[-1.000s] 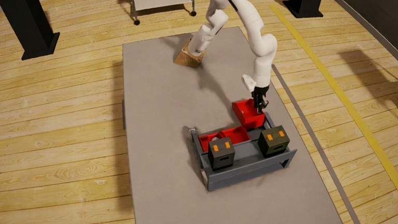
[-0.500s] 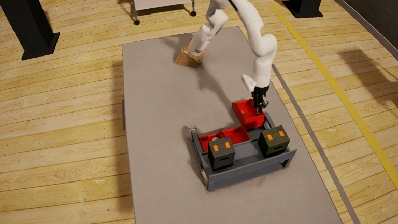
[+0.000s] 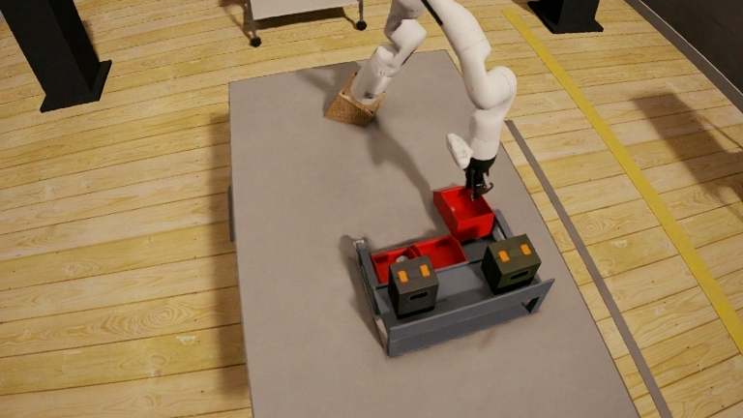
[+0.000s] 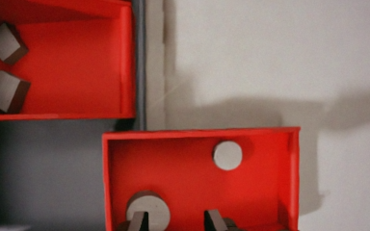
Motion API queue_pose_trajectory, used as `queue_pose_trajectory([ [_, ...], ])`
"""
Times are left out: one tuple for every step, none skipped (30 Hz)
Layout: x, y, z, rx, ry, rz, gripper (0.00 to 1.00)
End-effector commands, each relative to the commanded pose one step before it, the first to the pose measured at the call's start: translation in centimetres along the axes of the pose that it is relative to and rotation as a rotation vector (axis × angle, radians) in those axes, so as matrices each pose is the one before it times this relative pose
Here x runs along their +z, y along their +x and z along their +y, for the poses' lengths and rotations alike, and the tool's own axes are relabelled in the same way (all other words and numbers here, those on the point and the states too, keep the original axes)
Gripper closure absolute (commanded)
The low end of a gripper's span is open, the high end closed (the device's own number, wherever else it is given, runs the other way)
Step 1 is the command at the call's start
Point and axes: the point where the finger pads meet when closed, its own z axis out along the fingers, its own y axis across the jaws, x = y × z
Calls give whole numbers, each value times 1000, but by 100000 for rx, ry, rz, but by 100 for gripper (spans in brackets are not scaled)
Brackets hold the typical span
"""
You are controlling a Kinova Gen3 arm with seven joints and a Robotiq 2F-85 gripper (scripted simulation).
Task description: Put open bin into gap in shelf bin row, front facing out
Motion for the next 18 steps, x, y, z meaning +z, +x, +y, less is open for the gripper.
queue_pose_trajectory([
  [12, -5, 77, 38, -314, -41, 61],
  [0, 0, 0, 0, 0, 0, 61],
  [0, 0, 0, 0, 0, 0, 61],
  [0, 0, 0, 0, 0, 0, 61],
  [0, 0, 0, 0, 0, 0, 61],
  [0, 0, 0, 0, 0, 0, 61],
  [260, 6, 955, 5, 28, 19, 61],
  [269, -2, 963, -1, -10, -4, 61],
  [269, -2, 963, -1, -10, -4, 61],
  [269, -2, 963, -1, -10, -4, 61],
  [269, -2, 963, -1, -10, -4, 61],
  [0, 0, 0, 0, 0, 0, 61],
  [0, 0, 0, 0, 0, 0, 61],
  [0, 0, 0, 0, 0, 0, 61],
  [0, 0, 0, 0, 0, 0, 61],
  [0, 0, 0, 0, 0, 0, 61],
  [0, 0, 0, 0, 0, 0, 61],
  [0, 0, 0, 0, 0, 0, 61],
])
